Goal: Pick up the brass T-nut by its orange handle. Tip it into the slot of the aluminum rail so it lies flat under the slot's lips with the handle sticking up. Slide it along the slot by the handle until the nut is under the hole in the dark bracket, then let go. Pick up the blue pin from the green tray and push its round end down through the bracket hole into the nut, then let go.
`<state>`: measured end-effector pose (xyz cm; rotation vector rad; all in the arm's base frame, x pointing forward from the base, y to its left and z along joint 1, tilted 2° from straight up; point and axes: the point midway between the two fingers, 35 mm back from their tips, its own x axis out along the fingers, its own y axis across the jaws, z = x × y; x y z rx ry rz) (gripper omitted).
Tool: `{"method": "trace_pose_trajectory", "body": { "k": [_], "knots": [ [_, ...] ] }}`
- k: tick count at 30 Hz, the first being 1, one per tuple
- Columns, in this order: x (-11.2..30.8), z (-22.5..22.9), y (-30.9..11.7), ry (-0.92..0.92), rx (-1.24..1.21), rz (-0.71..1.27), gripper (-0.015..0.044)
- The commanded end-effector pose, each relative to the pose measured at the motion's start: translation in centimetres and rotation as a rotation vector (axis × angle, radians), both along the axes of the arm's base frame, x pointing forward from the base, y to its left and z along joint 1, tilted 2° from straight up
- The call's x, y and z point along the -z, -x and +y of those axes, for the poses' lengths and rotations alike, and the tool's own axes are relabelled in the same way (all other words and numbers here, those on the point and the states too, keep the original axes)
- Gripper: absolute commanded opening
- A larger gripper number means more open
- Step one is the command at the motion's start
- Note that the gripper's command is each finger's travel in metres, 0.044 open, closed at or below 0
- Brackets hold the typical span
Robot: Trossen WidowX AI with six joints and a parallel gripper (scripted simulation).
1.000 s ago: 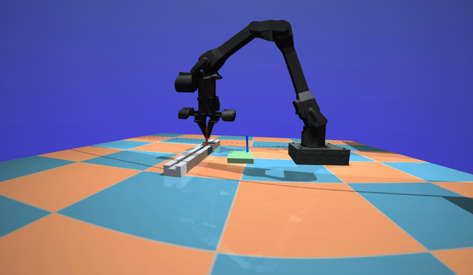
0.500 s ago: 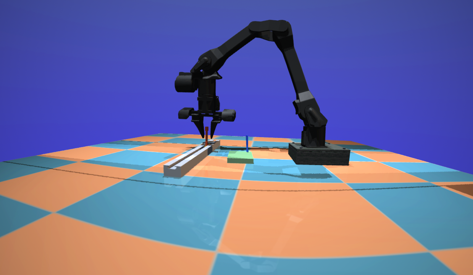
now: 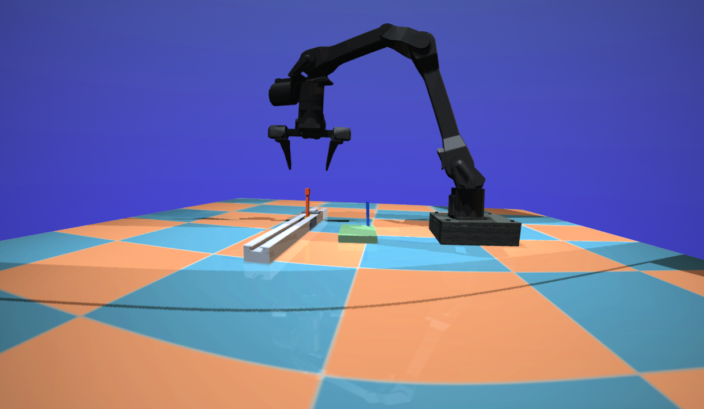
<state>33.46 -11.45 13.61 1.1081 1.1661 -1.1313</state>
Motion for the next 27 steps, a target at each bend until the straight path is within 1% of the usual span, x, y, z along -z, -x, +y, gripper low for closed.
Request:
{"method": "trace_pose_trajectory", "body": {
  "k": [1,4,6,12,18,23,27],
  "knots": [
    [-0.6,0.2,0.1,-0.032,-0.036,0.01,0.044],
    [-0.6,0.2,0.1,-0.032,-0.036,0.01,0.044],
    [-0.7,0.6,0.7,-0.029,-0.1,0.014,0.044],
    [-1.1,3.4,5.6,-0.003,-0.689,0.047,0.044],
    [-0.2,5.8,10.7,0.034,-1.274,0.076,0.044],
    [0.3,6.7,13.0,0.038,-1.517,0.088,0.044],
    [0.3,6.8,13.2,0.038,-1.542,0.089,0.044]
  ]
}}
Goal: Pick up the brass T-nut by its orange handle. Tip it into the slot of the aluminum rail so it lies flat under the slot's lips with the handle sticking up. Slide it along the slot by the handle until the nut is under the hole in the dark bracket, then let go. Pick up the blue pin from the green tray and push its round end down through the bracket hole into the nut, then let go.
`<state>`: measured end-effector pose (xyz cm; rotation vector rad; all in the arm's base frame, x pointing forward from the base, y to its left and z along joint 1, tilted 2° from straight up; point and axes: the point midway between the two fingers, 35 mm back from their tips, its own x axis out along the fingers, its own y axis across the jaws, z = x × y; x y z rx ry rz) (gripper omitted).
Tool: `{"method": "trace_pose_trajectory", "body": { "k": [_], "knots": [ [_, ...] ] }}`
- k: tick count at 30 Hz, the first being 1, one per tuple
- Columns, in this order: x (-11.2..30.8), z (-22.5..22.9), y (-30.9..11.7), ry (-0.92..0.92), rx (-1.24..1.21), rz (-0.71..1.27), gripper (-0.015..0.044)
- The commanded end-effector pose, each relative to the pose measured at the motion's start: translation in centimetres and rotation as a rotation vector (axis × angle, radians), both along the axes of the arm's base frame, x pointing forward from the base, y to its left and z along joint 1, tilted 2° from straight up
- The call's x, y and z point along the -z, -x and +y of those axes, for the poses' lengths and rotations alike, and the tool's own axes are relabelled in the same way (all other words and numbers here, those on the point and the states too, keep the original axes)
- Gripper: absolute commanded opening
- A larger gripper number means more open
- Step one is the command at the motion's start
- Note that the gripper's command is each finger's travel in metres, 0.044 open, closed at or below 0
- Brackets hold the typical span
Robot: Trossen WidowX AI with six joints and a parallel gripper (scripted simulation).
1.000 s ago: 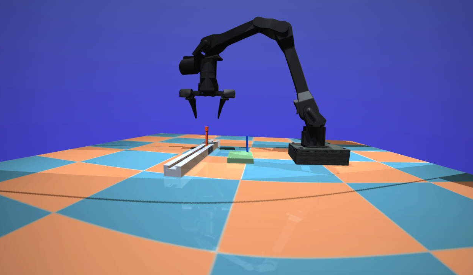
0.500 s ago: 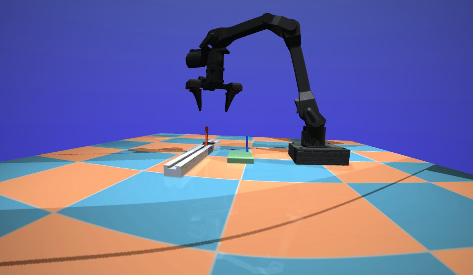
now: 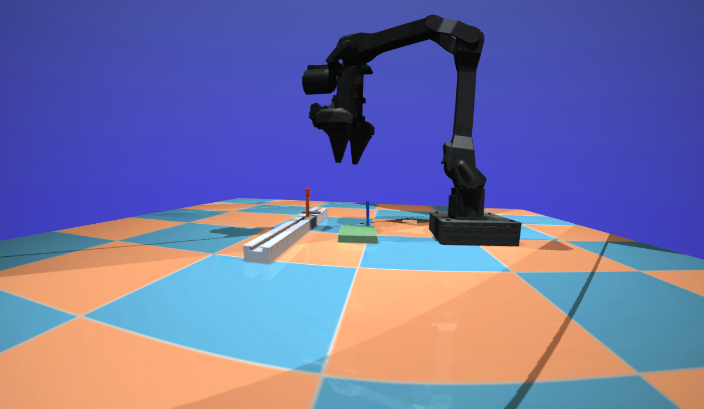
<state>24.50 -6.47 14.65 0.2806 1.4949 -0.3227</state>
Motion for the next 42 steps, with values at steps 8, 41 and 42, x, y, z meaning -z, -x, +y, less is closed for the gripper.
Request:
{"method": "trace_pose_trajectory", "body": {
  "k": [8,41,42],
  "knots": [
    [1.4,1.7,4.3,0.011,-0.461,0.028,0.044],
    [9.1,1.1,4.1,0.011,-0.461,0.028,0.044],
    [9.2,1.1,4.1,0.011,-0.461,0.028,0.044]
  ]
}}
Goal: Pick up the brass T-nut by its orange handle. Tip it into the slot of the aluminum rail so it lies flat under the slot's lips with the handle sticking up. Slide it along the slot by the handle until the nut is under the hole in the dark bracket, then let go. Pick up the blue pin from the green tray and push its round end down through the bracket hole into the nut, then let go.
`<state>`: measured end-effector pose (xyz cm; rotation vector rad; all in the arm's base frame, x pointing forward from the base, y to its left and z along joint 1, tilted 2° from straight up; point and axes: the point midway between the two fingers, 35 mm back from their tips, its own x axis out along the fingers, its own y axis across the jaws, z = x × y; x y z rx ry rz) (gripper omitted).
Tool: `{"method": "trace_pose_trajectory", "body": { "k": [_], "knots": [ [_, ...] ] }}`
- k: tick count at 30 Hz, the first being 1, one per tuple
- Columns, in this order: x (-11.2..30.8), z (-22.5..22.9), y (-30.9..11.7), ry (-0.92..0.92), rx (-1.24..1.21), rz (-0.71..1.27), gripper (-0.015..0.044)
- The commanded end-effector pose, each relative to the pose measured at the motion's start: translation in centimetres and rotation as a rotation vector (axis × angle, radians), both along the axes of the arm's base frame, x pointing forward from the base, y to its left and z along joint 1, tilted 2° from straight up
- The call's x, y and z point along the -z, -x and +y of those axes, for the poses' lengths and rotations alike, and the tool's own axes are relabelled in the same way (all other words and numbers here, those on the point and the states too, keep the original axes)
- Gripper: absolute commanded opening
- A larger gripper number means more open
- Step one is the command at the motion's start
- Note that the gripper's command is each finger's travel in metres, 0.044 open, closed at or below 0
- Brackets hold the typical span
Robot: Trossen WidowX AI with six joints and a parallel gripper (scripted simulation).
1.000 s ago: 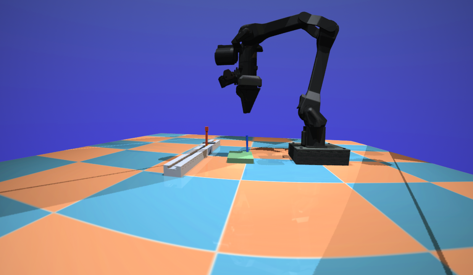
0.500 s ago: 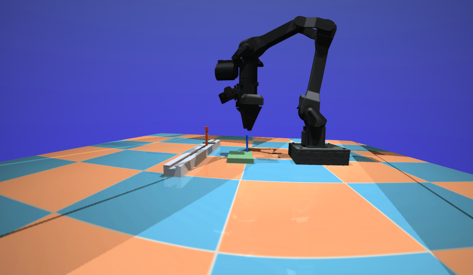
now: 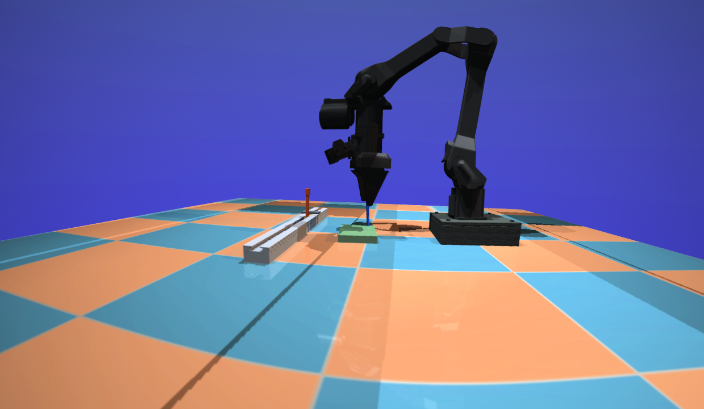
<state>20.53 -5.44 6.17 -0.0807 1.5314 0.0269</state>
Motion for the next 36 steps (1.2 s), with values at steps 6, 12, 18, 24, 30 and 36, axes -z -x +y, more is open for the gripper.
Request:
{"method": "trace_pose_trajectory", "body": {
  "k": [6,12,18,24,30,36],
  "knots": [
    [1.8,0.1,0.1,-0.004,-0.005,0.005,0.044],
    [2.7,0.1,0.1,-0.004,-0.005,0.005,0.044],
    [3.7,0.1,0.1,-0.004,-0.005,0.005,0.044],
    [3.9,0.1,0.1,-0.004,-0.005,0.005,0.0361],
    [3.9,0.1,0.1,-0.004,-0.005,0.005,0.0204],
    [3.9,0.1,0.1,-0.004,-0.005,0.005,0.0046]
  ]
}}
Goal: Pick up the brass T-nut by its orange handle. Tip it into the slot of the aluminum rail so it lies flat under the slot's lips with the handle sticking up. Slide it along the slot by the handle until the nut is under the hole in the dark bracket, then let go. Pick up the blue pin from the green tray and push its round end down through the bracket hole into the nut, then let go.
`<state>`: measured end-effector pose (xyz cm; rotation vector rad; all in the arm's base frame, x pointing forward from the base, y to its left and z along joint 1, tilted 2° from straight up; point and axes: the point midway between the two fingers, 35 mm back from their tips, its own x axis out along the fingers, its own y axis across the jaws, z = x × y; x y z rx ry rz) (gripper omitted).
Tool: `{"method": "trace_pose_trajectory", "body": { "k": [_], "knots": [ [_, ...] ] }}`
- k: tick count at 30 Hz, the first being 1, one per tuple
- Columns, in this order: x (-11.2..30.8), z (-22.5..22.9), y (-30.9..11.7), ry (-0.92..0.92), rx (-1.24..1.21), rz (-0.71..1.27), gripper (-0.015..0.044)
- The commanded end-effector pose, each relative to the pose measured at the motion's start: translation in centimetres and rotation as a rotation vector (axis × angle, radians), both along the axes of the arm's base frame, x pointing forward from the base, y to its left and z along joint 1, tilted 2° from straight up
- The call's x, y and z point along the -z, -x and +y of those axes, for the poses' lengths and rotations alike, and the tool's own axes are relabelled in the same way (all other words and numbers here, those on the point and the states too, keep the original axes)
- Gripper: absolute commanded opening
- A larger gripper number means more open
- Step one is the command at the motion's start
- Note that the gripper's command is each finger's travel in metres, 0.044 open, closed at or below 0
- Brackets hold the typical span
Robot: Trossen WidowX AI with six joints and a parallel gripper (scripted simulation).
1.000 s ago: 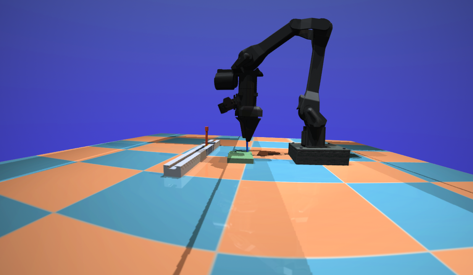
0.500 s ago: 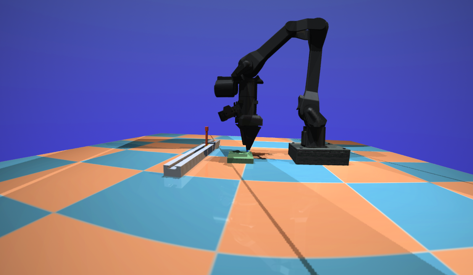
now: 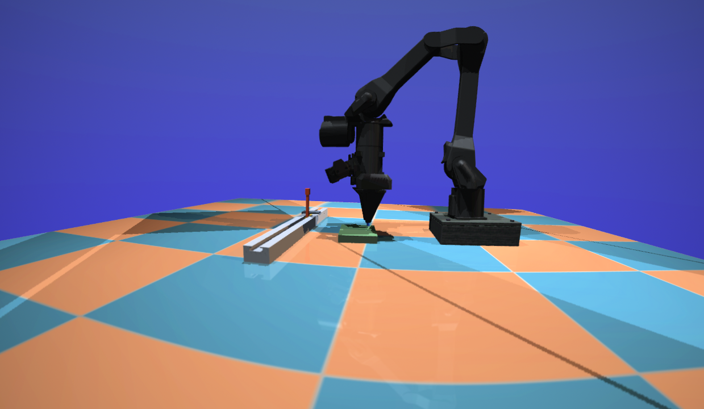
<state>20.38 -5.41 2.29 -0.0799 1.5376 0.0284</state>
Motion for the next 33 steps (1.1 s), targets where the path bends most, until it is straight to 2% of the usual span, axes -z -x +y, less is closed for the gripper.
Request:
{"method": "trace_pose_trajectory", "body": {
  "k": [1,8,33],
  "knots": [
    [0.1,0.1,0.0,-0.003,-0.005,-0.001,0.002],
    [0.1,0.1,0.0,-0.003,-0.005,-0.001,-0.015],
    [-2.4,0.2,0.3,-0.003,-0.005,-0.001,-0.015]
  ]
}}
